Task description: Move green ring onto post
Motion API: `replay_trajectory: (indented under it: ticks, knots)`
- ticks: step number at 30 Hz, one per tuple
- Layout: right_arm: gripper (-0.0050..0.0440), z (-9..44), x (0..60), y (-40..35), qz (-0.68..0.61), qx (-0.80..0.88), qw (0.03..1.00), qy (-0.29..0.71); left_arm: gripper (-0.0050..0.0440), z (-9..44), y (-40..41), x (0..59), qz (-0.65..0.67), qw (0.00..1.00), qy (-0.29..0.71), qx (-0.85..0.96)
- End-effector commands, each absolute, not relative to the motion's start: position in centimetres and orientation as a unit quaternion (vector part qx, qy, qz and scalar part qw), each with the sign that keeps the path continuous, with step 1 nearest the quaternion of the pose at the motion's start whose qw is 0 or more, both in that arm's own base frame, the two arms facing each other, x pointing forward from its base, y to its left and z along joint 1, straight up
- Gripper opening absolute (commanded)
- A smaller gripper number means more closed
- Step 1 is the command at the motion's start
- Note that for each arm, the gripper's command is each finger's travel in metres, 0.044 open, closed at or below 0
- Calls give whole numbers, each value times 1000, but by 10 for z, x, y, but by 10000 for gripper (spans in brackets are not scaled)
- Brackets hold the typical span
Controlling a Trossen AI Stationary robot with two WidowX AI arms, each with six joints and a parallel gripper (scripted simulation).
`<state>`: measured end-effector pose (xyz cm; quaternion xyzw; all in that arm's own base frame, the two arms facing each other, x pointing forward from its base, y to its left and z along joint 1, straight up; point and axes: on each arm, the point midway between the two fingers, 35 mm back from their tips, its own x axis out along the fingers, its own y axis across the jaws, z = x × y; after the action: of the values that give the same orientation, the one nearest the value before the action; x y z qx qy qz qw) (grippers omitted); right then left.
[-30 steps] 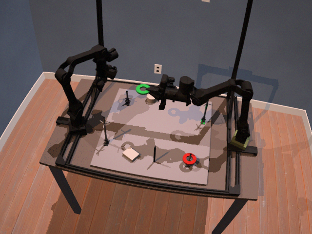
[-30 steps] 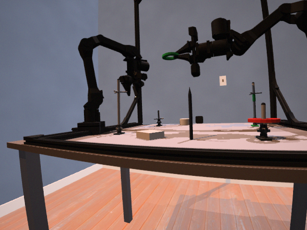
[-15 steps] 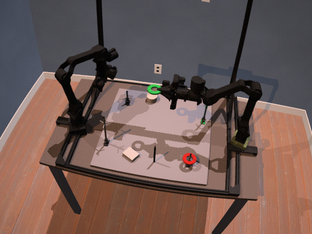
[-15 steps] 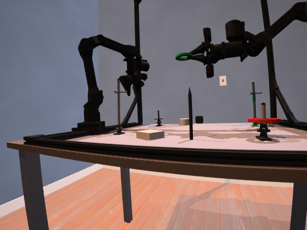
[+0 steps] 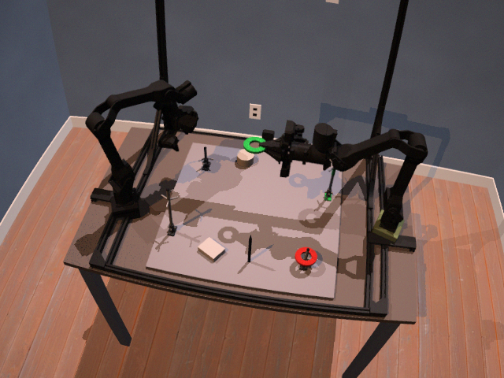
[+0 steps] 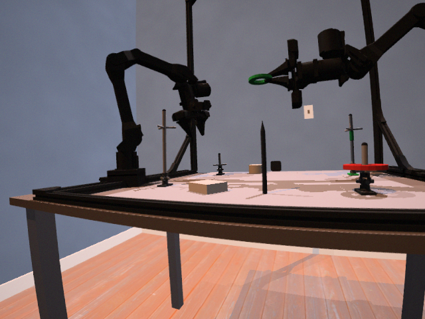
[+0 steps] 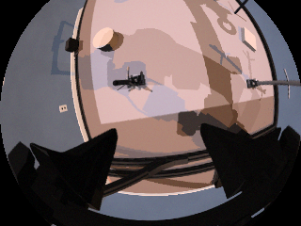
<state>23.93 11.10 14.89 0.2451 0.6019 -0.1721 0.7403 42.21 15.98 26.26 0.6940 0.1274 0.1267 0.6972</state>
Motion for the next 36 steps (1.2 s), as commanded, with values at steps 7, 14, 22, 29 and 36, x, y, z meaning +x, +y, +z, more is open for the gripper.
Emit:
replay_trajectory:
  ticks: [7, 14, 22, 29, 36]
  knots:
    - [400, 149, 292, 83, -195, 362, 786, 462, 0, 263, 160, 420, 129, 695, 129, 695]
    - [400, 154, 315, 68, -205, 419, 794, 389, 0, 263, 160, 420, 129, 695, 129, 695]
    - [400, 173, 346, 32, -216, 518, 791, 242, 0, 263, 160, 420, 129, 695, 129, 695]
    - [400, 192, 359, 0, -216, 582, 774, 127, 0, 263, 160, 420, 129, 695, 129, 695]
    - [400, 212, 361, -31, -207, 631, 747, 19, 0, 263, 160, 420, 129, 695, 129, 695]
